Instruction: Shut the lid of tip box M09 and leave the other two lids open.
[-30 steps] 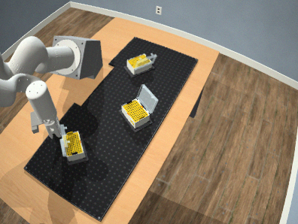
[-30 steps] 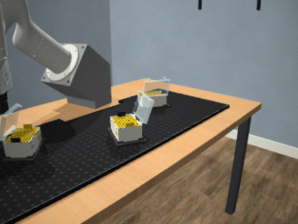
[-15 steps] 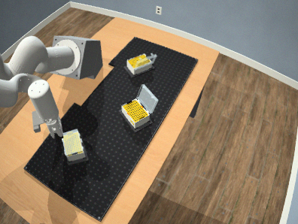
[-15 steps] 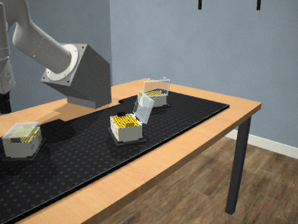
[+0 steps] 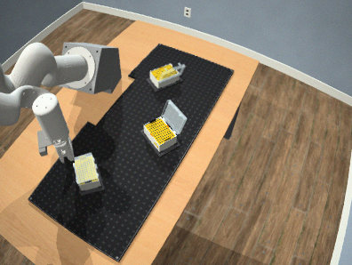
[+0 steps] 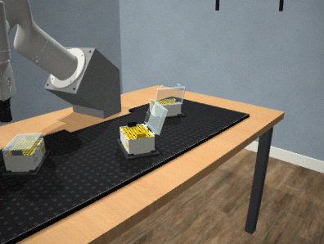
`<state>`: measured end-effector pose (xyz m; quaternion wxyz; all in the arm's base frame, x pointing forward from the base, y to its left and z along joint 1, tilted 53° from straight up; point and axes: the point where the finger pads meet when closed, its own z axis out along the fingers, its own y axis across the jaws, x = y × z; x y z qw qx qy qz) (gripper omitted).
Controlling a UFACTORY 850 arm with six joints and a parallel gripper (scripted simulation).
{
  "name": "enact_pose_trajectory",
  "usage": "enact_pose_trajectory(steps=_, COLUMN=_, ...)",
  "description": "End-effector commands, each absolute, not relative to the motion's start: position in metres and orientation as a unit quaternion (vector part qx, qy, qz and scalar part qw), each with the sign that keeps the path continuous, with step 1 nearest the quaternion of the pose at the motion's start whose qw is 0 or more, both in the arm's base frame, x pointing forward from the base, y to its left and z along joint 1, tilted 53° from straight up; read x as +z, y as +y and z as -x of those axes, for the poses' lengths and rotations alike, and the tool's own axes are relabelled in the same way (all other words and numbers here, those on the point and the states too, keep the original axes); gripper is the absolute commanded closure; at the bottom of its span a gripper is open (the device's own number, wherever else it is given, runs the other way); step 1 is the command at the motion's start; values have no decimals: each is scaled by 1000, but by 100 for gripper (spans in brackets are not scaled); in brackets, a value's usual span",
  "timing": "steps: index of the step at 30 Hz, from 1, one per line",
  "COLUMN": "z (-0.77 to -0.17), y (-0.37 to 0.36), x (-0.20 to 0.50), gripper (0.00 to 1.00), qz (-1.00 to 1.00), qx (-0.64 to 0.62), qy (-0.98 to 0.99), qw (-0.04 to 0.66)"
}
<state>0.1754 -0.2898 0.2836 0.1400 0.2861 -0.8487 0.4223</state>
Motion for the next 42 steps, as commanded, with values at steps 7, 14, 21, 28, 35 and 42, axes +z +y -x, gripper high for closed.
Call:
enact_pose_trajectory(steps=7, z=-175, y=-276, x=294, gripper=100, qz=-286, qx=422, qy=-849, qw=140)
enact_pose_trajectory(steps=14, z=-175, y=-265, x=303, gripper=100, qz=-286, qx=422, qy=-849, qw=140)
enact_pose_trajectory(steps=21, z=-175, y=-257, x=309, gripper=100, qz=-286, qx=422, qy=-849, qw=140)
enact_pose_trajectory(steps=28, z=-175, y=-250, x=314, gripper=100, qz=-286, qx=422, qy=-849, qw=140)
enact_pose_trajectory(steps=35, z=-175, y=-250, x=314, gripper=100, qz=-286, qx=422, qy=-849, qw=140)
enact_pose_trajectory(steps=42, z=-175, y=-250, x=314, gripper=100, qz=-286, qx=422, qy=-849, qw=140)
